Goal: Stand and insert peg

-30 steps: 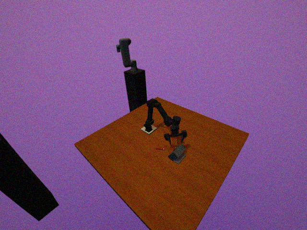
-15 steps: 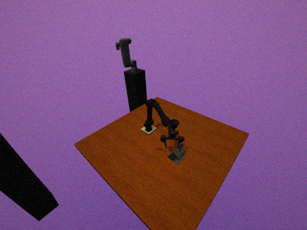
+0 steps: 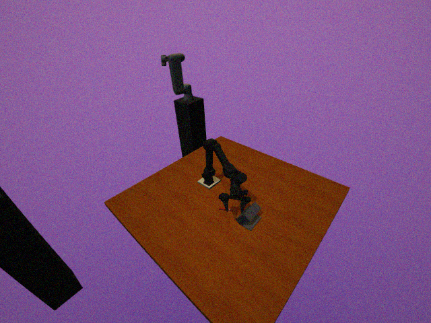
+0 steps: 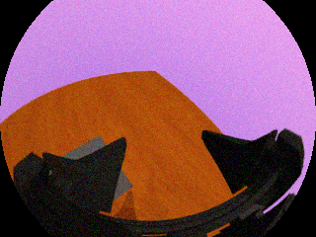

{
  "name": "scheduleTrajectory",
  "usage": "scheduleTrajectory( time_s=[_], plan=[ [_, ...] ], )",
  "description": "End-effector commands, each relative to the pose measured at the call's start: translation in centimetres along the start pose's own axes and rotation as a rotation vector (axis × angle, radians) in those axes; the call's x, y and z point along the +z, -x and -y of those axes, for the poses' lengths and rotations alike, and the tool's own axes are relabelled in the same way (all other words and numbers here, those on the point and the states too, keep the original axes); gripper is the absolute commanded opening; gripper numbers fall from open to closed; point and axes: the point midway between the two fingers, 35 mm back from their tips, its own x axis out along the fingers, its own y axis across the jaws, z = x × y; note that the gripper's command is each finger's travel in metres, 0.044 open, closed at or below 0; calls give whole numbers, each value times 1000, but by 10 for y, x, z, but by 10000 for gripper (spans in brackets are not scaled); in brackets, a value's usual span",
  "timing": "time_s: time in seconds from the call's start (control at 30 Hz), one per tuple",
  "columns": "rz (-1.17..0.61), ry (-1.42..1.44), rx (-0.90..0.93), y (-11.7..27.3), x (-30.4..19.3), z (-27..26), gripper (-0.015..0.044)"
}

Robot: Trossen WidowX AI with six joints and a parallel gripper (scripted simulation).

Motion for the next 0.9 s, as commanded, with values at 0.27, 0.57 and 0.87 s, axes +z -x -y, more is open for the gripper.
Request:
scheduleTrajectory(
  time_s=[0.27, 0.57, 0.87],
  plan=[
    [-149, 189, 88, -5, -21, 5, 440],
    [-293, 407, 233, 2, -48, -2, 440],
    [-419, 620, 415, 18, -74, -8, 440]
  ],
)
